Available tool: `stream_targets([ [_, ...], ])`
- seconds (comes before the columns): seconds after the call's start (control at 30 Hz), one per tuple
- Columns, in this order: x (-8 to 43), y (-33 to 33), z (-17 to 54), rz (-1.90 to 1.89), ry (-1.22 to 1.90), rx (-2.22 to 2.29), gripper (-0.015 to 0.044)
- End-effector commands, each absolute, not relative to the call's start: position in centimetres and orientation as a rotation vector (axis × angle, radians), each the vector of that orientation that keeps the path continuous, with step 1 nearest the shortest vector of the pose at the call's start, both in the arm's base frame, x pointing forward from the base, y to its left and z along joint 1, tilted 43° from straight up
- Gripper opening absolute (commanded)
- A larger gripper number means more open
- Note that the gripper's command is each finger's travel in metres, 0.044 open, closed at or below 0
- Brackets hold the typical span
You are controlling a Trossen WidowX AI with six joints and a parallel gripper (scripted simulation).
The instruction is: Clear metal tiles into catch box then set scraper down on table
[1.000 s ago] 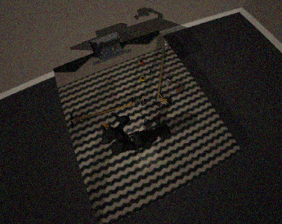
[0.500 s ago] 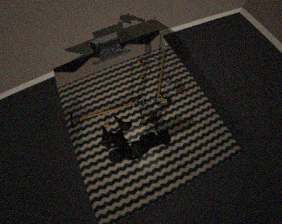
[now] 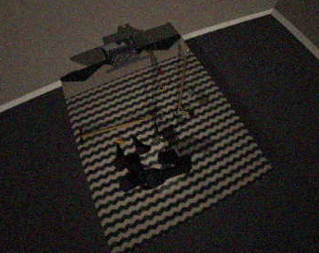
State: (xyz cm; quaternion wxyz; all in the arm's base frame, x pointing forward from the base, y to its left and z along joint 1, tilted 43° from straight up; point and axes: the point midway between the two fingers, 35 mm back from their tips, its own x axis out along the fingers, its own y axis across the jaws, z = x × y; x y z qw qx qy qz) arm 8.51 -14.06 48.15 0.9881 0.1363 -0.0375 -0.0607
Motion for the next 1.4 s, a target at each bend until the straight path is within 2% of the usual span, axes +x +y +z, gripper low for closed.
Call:
stream_targets([
  [0.0, 8.0, -14.2, 48.6, -0.185, -0.077, 0.268, 0.044],
  [1.37, 2.8, -14.9, 50.5, -0.729, -0.08, 0.173, 0.044],
])
